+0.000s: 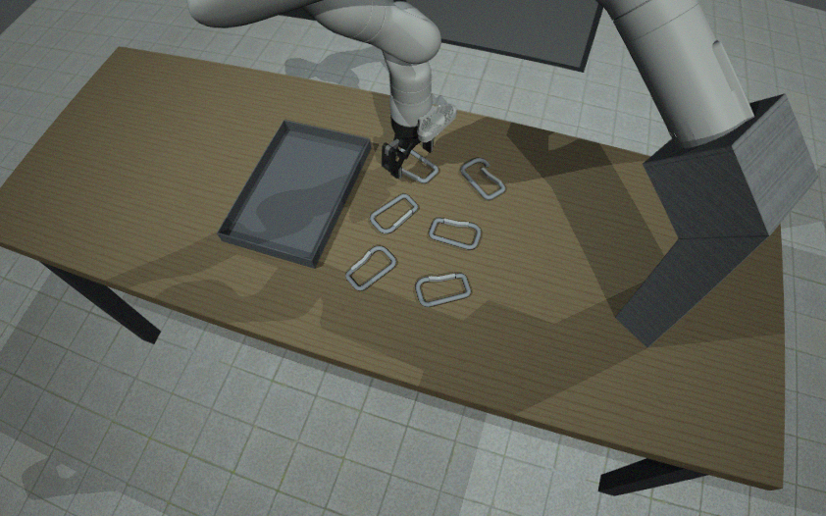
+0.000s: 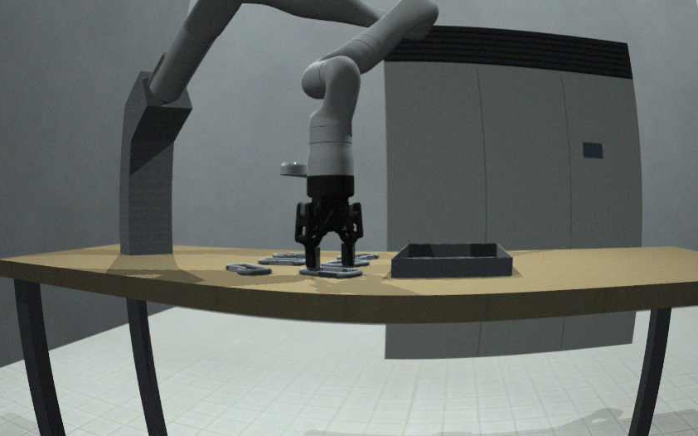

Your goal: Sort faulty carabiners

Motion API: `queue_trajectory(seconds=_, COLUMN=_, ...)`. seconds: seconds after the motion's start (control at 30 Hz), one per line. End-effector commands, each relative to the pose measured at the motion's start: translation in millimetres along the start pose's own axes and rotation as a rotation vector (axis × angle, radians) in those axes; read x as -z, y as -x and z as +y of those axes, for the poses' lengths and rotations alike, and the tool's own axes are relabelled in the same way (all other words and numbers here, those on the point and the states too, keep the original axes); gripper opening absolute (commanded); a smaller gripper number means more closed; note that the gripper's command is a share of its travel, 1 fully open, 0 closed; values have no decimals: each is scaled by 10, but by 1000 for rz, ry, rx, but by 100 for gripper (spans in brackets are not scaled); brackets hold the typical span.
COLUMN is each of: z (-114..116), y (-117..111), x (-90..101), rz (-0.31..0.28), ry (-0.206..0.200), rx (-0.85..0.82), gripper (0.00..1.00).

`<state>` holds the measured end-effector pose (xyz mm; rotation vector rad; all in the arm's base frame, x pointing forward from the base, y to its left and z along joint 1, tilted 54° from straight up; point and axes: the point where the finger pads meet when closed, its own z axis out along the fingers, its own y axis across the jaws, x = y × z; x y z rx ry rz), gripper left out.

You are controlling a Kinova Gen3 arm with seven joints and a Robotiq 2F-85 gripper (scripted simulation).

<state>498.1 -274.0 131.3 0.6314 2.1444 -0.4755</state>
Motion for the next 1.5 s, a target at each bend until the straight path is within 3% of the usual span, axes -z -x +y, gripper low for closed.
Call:
queue_trajectory(seconds=0.0, z=2, y=3, x=3, rz=-1, ry=0, rx=0, gripper=100)
queue_trajectory(seconds=0.63, z=2, y=3, x=3, rz=-1, ry=0, rx=0, gripper=100)
queue_trajectory(seconds=0.67, z=51, y=-2, x=702, rz=-1, ry=0, rx=0, gripper=100)
queue_trajectory(seconds=0.87, z=60, y=-3, x=833, rz=-1, ry=0, rx=0, gripper=100)
queue_trajectory(seconds=1.2, z=60, y=-3, x=833, rz=-1, ry=0, rx=0, gripper=100)
queue_trajectory(seconds=1.23, z=61, y=0, x=841, rz=8, ry=-25, rx=-2, gripper=100)
queue_trajectory(seconds=1.47, z=61, y=0, x=841, rz=8, ry=-25, rx=-2, gripper=100)
